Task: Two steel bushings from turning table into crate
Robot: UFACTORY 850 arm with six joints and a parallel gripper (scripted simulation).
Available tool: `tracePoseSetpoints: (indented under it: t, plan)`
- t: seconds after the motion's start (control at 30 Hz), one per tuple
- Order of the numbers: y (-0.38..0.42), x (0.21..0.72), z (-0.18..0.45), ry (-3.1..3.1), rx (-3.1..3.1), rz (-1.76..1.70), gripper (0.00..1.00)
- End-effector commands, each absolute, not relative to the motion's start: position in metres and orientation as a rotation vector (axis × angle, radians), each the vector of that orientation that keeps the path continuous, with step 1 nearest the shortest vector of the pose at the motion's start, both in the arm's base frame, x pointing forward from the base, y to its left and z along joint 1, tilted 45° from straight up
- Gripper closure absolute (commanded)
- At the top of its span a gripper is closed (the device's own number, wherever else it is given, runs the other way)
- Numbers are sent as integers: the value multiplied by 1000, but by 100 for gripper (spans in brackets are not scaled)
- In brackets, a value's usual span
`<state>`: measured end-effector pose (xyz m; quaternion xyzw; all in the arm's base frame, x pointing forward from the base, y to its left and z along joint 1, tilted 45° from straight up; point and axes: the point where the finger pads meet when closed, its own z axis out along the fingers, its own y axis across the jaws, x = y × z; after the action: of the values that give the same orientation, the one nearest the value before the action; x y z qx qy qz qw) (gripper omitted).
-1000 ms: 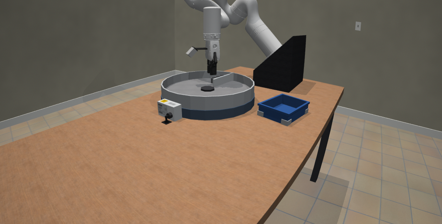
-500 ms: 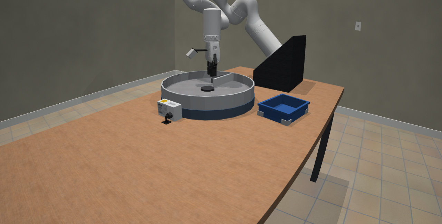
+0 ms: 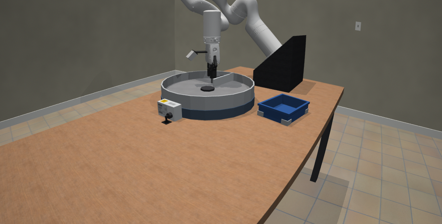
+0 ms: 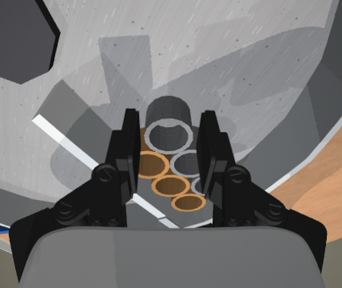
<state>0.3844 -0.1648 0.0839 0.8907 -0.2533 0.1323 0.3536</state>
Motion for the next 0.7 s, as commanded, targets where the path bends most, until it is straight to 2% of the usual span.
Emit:
tracePoseSetpoints:
  t: [0.0,0.67]
  plan:
    - [-165,385,84,-655,2303,343,60]
    - [-177,386,72,-655,2303,343,60]
